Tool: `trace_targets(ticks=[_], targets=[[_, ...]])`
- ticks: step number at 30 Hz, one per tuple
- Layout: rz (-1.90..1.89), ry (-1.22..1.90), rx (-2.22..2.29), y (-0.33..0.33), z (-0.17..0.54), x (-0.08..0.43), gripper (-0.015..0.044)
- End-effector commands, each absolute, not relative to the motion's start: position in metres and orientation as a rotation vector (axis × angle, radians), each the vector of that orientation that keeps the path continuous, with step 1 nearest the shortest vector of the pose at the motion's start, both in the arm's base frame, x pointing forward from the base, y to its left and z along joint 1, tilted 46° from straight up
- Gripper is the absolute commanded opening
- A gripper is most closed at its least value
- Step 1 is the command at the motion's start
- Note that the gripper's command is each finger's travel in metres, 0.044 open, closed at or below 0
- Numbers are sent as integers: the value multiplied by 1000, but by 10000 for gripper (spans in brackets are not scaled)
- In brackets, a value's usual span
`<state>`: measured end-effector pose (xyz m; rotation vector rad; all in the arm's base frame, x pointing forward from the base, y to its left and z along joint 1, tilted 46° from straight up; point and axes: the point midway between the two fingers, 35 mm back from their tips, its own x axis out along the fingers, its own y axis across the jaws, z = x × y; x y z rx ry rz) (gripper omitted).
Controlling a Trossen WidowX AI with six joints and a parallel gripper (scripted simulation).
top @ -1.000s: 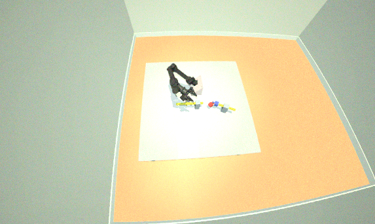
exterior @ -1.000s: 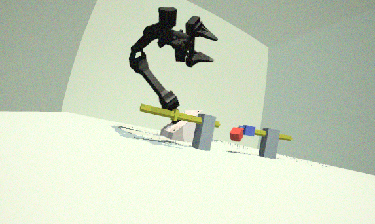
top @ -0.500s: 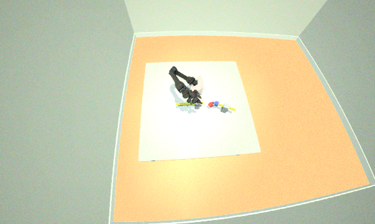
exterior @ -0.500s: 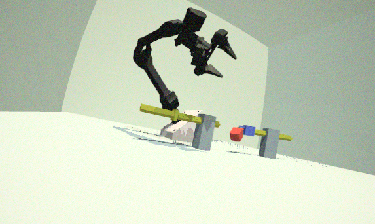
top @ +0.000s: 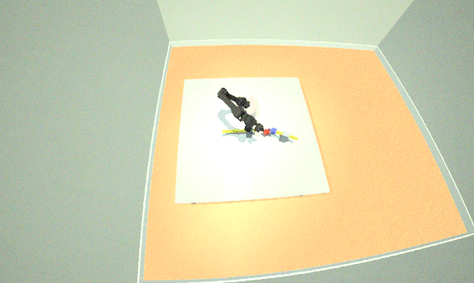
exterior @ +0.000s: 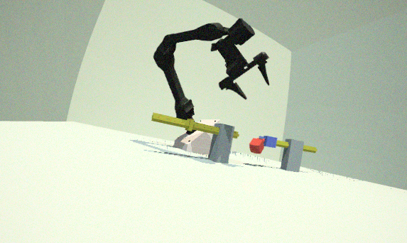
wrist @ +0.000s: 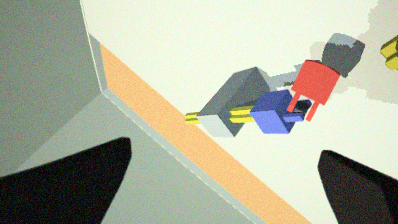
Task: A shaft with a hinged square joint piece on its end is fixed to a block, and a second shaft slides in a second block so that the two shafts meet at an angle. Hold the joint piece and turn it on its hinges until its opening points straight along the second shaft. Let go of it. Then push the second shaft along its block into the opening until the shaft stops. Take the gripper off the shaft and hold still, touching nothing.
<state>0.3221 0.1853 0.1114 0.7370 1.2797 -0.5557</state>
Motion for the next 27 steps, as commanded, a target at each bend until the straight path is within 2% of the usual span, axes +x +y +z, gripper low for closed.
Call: trace_targets(ticks=[1,27], targets=[[-574,1304,602,188,93,319,440],[-581,1405,-305,196,4,289,440]])
